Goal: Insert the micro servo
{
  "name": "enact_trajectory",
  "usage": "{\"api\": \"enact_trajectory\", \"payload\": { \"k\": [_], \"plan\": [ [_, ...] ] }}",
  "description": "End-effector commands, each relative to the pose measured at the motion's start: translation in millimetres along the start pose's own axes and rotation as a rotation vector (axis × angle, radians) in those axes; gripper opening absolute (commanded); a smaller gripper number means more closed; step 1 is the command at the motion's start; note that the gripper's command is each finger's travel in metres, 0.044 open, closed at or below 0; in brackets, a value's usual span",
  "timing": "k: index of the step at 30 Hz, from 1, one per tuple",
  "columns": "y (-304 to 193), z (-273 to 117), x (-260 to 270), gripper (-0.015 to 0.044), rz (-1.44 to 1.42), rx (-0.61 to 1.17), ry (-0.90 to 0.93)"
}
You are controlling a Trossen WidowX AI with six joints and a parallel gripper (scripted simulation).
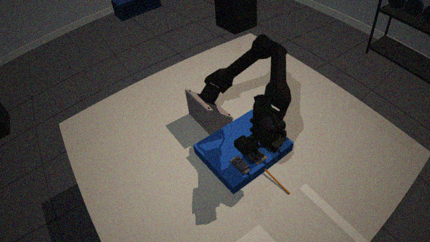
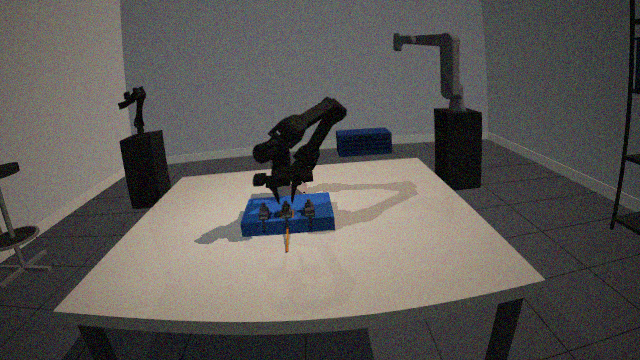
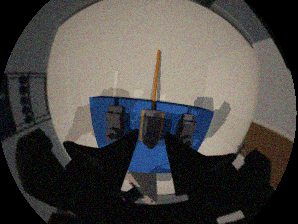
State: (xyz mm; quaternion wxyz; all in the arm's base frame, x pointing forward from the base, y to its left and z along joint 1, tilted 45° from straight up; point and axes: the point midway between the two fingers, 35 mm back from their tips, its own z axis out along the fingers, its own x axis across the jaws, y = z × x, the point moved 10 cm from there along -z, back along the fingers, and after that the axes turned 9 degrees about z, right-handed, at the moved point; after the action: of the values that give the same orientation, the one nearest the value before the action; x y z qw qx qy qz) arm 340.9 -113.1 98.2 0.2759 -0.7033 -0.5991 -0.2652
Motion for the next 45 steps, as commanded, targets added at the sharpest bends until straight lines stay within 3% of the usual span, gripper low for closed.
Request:
{"api": "enact_trajectory", "payload": {
  "k": [1, 9, 17, 24, 45],
  "plan": [
    [-6.4, -3.7, -2.3, 0.024, 0.003, 0.004, -0.002],
    [-94.5, -62.3, -18.4, 0.044, 0.004, 0.016, -0.01],
    [-103.2, -71.2, -19.4, 0.044, 0.014, 0.017, -0.005],
    [-99.4, -108.6, -24.0, 0.044, 0.098, 0.008, 0.008],
    [-99.4, -108.6, -24.0, 0.044, 0.098, 0.008, 0.008]
  ]
}}
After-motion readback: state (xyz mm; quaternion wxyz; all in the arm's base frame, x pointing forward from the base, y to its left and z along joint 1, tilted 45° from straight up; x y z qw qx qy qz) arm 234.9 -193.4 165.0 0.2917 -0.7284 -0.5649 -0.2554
